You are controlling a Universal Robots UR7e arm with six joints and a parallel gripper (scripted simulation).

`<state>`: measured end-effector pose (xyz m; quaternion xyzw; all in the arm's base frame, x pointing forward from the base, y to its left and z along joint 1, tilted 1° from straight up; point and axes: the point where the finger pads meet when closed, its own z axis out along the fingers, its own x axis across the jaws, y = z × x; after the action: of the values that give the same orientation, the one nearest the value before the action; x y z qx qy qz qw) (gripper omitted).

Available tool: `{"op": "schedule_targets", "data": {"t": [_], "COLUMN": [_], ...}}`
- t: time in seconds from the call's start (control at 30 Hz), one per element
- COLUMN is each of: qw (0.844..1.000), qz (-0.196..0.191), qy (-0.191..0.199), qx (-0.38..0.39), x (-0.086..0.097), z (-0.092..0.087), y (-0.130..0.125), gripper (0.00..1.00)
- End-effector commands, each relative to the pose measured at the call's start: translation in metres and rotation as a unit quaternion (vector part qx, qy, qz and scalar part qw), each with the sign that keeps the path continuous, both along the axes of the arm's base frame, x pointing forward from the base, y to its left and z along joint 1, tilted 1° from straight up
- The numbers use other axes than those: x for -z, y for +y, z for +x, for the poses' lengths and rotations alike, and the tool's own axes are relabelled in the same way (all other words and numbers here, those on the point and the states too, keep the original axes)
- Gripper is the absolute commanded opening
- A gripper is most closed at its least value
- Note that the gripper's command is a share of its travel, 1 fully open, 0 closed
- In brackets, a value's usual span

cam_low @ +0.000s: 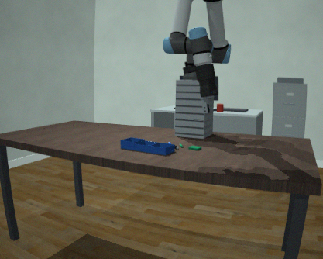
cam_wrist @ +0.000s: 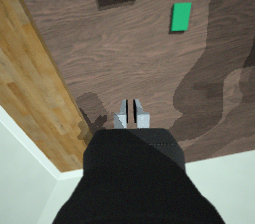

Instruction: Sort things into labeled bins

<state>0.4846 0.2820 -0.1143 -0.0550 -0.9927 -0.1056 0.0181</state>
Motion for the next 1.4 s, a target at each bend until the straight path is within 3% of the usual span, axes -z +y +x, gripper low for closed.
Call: {"op": "schedule_targets", "data": {"t": [0.0, 0.1, 0.4, 0.47, 0.6, 0.7, 0.8, 0.9, 0.97, 1.03, 1.17, 1.27, 1.33, 1.37], "qw": [1.000, 0.996, 0.987, 0.978, 0.975, 0.958, 0.958, 0.938, 0.938, 0.919, 0.913, 0.884, 0.884, 0.872], "qz": [-0.004, -0.014, -0.024, -0.031, -0.033, -0.042, -0.042, -0.050, -0.050, -0.056, -0.057, -0.065, -0.065, -0.067], "qy": [0.002, 0.010, 0.018, 0.023, 0.025, 0.032, 0.032, 0.039, 0.039, 0.043, 0.045, 0.050, 0.050, 0.052], "qx": [0.027, 0.091, 0.155, 0.203, 0.218, 0.281, 0.281, 0.342, 0.342, 0.388, 0.402, 0.460, 0.460, 0.482], "x": [-0.001, 0.000, 0.000, 0.000, 0.000, 0.000, 0.000, -0.001, -0.001, -0.001, -0.001, -0.002, -0.002, -0.002], "z": [-0.002, -0.007, -0.016, -0.022, -0.026, -0.036, -0.037, -0.049, -0.049, -0.058, -0.063, -0.078, -0.078, -0.083], "y": [-0.017, -0.042, -0.074, -0.090, -0.101, -0.123, -0.125, -0.148, -0.149, -0.163, -0.171, -0.191, -0.191, -0.197], "gripper": [0.31, 0.31, 0.31, 0.31, 0.31, 0.31, 0.31, 0.31, 0.31, 0.31, 0.31, 0.31, 0.31, 0.31]}}
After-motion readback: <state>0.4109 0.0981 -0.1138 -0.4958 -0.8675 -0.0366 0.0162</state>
